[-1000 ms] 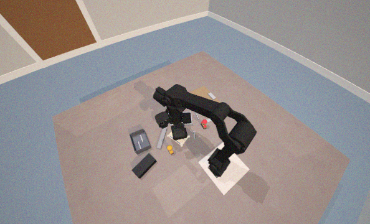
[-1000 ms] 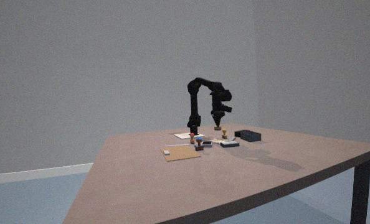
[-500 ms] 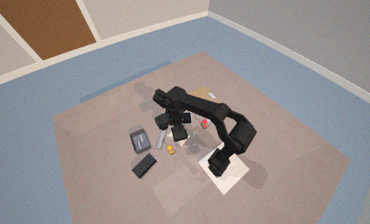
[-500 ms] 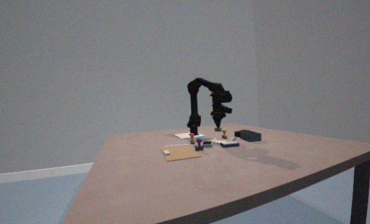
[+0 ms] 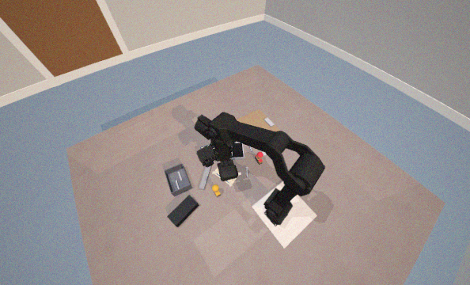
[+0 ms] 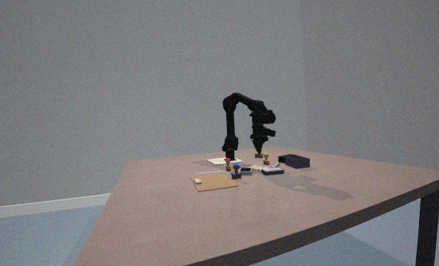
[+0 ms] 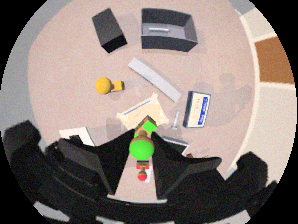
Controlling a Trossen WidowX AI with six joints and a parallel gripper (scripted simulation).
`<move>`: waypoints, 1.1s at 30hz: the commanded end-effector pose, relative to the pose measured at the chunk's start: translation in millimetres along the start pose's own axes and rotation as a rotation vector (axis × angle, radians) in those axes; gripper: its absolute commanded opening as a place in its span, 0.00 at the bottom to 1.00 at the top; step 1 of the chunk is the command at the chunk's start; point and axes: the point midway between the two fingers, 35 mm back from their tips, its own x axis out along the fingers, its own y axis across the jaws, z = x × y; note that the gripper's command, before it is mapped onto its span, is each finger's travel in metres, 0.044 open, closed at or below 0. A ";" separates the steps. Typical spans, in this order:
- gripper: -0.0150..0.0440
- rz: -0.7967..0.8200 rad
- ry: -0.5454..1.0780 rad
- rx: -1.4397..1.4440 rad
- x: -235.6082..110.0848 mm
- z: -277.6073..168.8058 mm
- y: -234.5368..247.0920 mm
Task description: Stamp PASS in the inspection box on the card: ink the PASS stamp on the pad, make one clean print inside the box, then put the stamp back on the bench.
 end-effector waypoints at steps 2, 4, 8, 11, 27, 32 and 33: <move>0.25 0.006 0.001 -0.003 4.6 -0.3 1.2; 0.25 0.006 0.001 -0.003 5.9 -0.3 1.2; 0.25 0.006 0.001 -0.003 8.6 -0.2 1.1; 0.25 0.006 0.001 -0.003 10.6 -0.2 1.1; 0.25 0.006 0.000 -0.002 21.3 -0.3 1.1; 0.25 0.006 0.000 -0.001 24.7 -0.3 1.2; 0.25 0.006 0.000 -0.001 25.3 -0.3 1.2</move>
